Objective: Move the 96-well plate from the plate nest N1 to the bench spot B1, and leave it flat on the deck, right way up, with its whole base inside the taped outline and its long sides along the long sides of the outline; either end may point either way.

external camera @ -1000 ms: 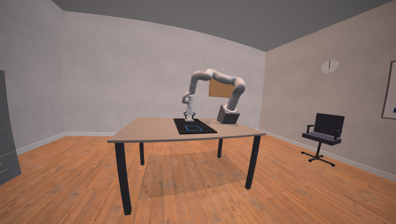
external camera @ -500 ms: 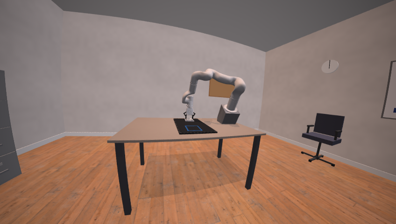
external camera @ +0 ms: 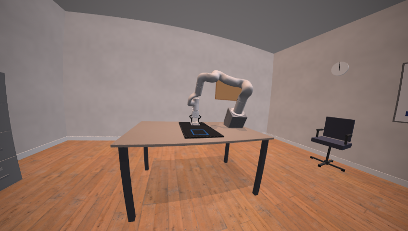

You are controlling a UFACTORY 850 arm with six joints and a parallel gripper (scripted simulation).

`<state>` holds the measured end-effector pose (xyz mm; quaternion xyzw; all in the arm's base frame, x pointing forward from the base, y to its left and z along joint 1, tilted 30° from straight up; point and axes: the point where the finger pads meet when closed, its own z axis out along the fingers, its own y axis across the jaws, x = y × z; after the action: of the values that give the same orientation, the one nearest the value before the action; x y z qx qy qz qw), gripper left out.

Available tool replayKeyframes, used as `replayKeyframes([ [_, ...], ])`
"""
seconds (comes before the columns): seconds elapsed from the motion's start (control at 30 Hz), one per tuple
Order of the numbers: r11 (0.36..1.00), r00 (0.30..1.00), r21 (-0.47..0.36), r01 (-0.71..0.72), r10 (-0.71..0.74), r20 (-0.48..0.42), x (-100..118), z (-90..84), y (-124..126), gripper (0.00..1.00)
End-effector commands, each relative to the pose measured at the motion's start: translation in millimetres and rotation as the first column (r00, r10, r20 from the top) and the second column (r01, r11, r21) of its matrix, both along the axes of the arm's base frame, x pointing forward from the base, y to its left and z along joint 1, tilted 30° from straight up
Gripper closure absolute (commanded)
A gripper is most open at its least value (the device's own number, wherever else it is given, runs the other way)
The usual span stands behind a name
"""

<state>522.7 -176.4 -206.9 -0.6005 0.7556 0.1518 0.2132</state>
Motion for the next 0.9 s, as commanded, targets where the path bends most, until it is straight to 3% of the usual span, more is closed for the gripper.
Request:
replayKeyframes([
  [0.0, 1.0, 1.0, -0.001, 0.001, -0.001, 0.002, 0.5, 2.7, -2.1, 1.0],
  [0.87, 1.0, 1.0, -0.001, 0.001, -0.001, 0.002, -2.1, 18.9, -11.2, 1.0],
])
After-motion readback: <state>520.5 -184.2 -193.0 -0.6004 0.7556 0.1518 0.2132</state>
